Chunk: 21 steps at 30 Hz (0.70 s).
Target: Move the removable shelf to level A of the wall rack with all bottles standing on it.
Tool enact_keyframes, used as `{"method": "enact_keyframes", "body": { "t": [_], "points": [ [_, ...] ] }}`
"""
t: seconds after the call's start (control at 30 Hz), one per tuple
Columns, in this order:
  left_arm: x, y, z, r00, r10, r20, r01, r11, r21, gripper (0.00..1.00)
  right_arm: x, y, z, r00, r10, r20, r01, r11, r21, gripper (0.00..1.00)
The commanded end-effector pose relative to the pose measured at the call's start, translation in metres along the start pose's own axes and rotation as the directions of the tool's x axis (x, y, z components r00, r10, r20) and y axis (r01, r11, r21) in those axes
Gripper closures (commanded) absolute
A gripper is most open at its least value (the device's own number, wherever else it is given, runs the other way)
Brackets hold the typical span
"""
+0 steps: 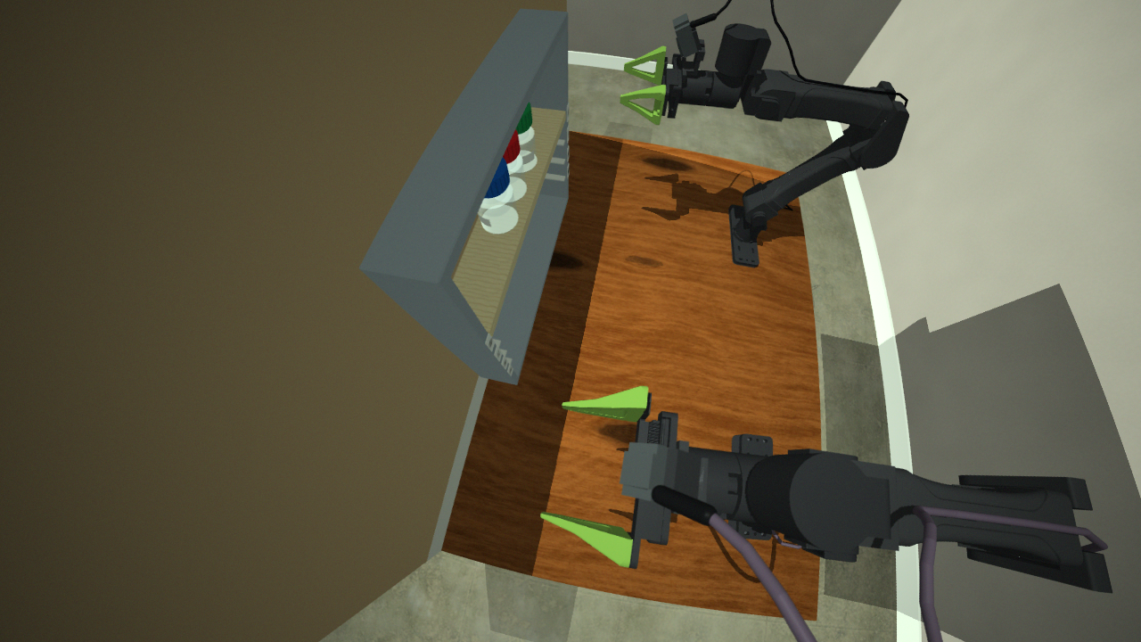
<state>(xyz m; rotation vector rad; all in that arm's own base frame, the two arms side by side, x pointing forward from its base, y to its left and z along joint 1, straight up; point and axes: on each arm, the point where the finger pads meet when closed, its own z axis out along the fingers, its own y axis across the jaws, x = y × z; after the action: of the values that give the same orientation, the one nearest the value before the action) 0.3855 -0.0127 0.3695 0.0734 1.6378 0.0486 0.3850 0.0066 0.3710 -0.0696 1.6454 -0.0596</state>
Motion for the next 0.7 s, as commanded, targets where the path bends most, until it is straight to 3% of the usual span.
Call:
{"method": "enact_keyframes", "body": {
  "t": [0.0,0.67],
  "points": [
    [-0.013,-0.002,-0.009,0.997,0.059,0.057,-0.058,0.998,-0.019,0.00,-0.015,0.001,-0.010,0.997,-0.054,0.059,0.054,0.998,0.016,0.00],
    [0.007,-0.023,-0.013,0.974,0.220,0.058,-0.219,0.975,-0.025,0.00,0.004,0.010,-0.015,0.975,-0.215,0.052,0.214,0.976,0.030,0.00]
  ]
}}
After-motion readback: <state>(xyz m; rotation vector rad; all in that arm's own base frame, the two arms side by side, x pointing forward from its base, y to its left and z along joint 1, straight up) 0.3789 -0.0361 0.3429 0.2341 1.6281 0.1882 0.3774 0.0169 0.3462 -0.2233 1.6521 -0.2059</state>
